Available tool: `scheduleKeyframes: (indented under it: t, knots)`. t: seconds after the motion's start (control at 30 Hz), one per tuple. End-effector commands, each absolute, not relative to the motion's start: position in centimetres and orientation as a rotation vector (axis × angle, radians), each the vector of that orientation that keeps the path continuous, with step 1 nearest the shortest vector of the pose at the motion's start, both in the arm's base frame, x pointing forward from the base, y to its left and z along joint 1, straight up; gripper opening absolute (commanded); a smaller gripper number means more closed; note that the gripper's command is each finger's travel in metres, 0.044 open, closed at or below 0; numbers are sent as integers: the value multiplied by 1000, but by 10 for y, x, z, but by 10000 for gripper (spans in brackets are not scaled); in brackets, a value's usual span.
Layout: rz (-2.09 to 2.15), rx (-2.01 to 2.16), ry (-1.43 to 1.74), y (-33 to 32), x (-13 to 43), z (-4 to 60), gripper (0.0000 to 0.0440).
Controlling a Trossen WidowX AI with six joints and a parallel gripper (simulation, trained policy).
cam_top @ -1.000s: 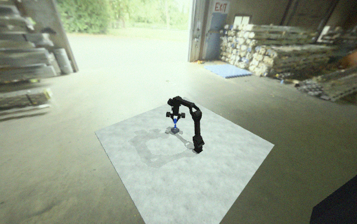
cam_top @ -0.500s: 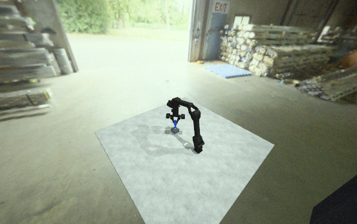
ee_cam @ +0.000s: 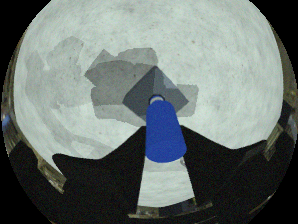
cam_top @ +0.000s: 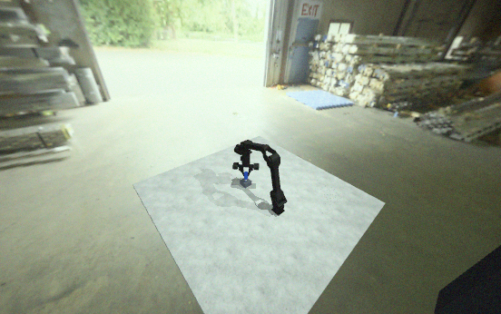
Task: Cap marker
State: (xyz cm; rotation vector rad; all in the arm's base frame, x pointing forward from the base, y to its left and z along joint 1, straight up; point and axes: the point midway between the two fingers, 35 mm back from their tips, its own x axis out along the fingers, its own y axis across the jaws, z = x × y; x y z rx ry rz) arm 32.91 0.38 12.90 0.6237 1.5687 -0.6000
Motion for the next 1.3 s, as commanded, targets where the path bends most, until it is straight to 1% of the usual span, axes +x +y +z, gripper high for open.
scheduleKeyframes:
  t: [0.0, 0.1, 0.3, 0.5, 0.63, 0.67, 0.9, 1.27]
  knots:
    - [-594, 617, 1594, 4, 328, 116, 0]
    - [-590, 610, 1598, 3, 328, 110, 0]
    - [-603, 590, 1626, 1, 322, 99, 157]
    - [-604, 592, 1659, 3, 313, 97, 198]
    - [-601, 597, 1678, 5, 306, 97, 245]
    - [-600, 599, 1680, 5, 305, 97, 262]
    - [-582, 613, 1660, 6, 301, 102, 440]
    - [-536, 663, 1540, 8, 314, 135, 440]
